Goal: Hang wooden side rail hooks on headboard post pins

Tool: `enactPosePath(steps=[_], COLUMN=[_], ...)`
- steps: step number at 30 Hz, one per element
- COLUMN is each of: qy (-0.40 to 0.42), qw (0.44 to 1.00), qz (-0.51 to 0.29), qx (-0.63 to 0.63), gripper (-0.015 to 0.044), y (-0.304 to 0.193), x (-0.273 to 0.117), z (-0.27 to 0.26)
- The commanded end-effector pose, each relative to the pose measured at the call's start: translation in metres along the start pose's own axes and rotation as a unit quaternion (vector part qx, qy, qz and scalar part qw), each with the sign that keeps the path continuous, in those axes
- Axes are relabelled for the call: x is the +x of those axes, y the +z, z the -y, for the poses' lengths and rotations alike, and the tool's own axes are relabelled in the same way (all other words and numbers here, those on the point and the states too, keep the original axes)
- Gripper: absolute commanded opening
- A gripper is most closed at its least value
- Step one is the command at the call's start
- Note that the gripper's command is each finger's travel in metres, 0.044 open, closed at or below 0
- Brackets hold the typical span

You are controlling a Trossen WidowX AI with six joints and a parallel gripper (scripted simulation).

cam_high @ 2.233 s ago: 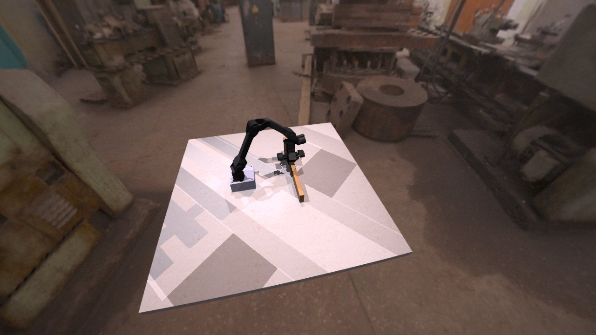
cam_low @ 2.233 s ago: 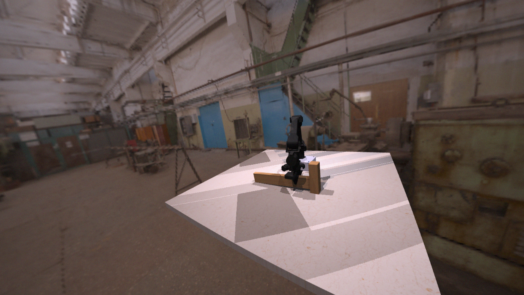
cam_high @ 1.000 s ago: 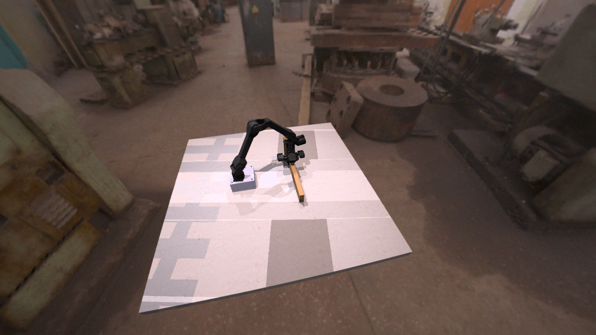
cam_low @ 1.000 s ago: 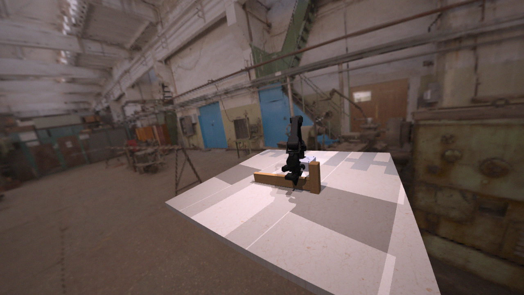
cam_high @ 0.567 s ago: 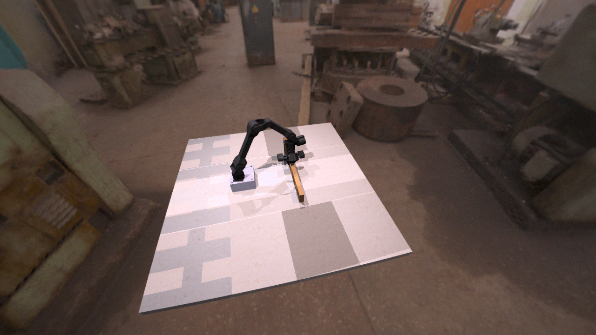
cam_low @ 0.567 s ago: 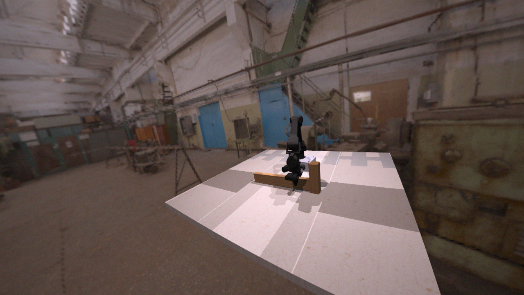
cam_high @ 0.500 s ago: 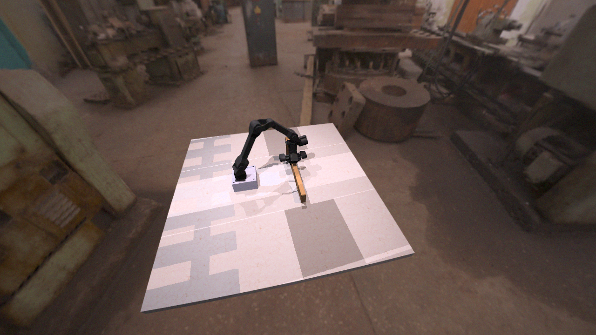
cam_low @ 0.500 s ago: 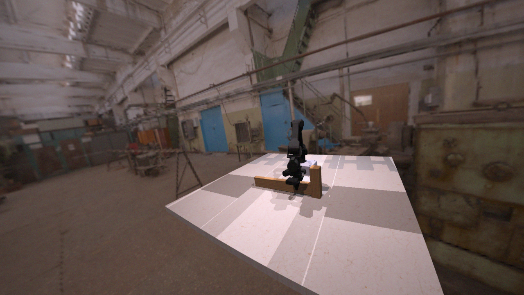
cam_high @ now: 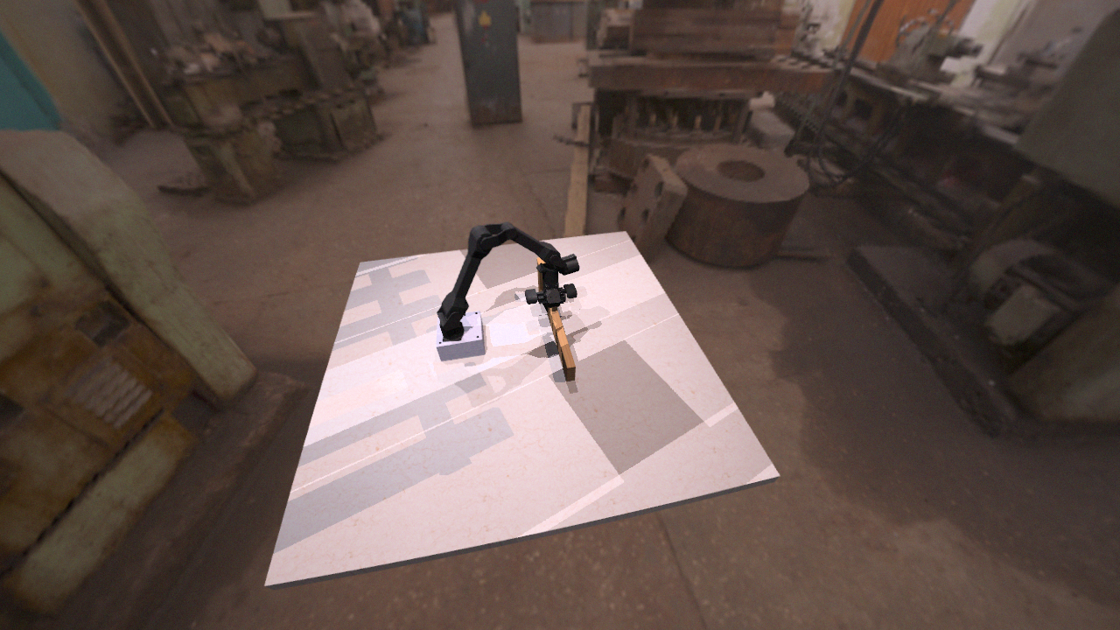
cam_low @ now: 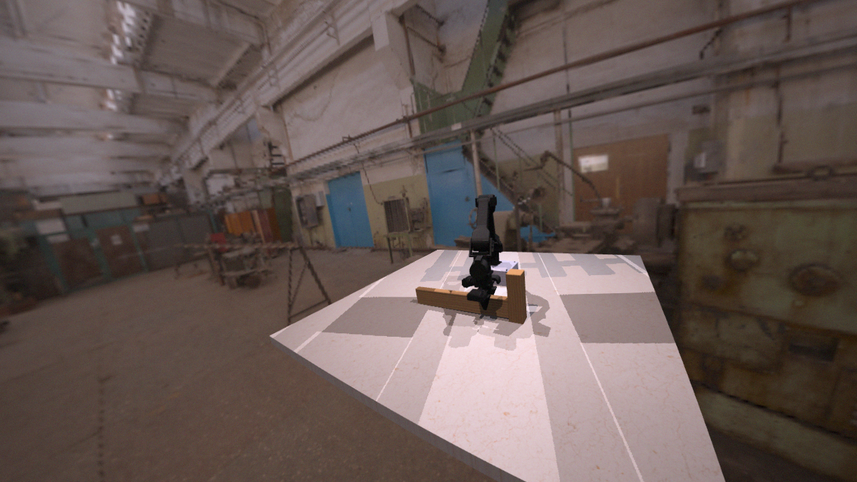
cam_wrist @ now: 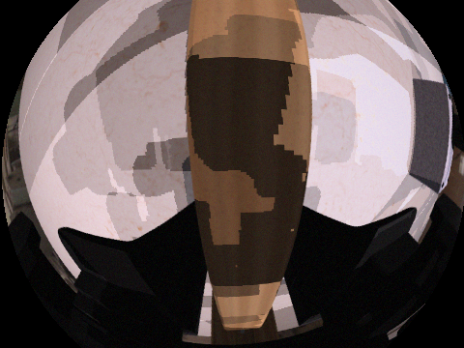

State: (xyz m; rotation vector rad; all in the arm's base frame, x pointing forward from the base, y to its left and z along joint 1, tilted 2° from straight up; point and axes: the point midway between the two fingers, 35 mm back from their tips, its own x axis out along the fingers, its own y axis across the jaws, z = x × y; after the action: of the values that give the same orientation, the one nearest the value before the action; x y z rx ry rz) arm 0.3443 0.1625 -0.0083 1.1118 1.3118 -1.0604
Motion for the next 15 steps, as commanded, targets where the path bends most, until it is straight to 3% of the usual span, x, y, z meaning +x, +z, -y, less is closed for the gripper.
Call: enactPosePath(steps=[1,10,14,15], qy=[0.000,0.000,0.001,0.001], qw=[1.000,1.000,1.000,1.000], qz=[0.000,0.000,-0.002,-0.002], qx=[0.000,0.000,0.000,0.000], gripper=[0.0105,0.0341,0.0440,0.0440], y=[0.000,0.000,0.000,0.000], x=[0.000,-0.002,-0.030,-0.037], z=[0.000,0.000,-0.001,0.000])
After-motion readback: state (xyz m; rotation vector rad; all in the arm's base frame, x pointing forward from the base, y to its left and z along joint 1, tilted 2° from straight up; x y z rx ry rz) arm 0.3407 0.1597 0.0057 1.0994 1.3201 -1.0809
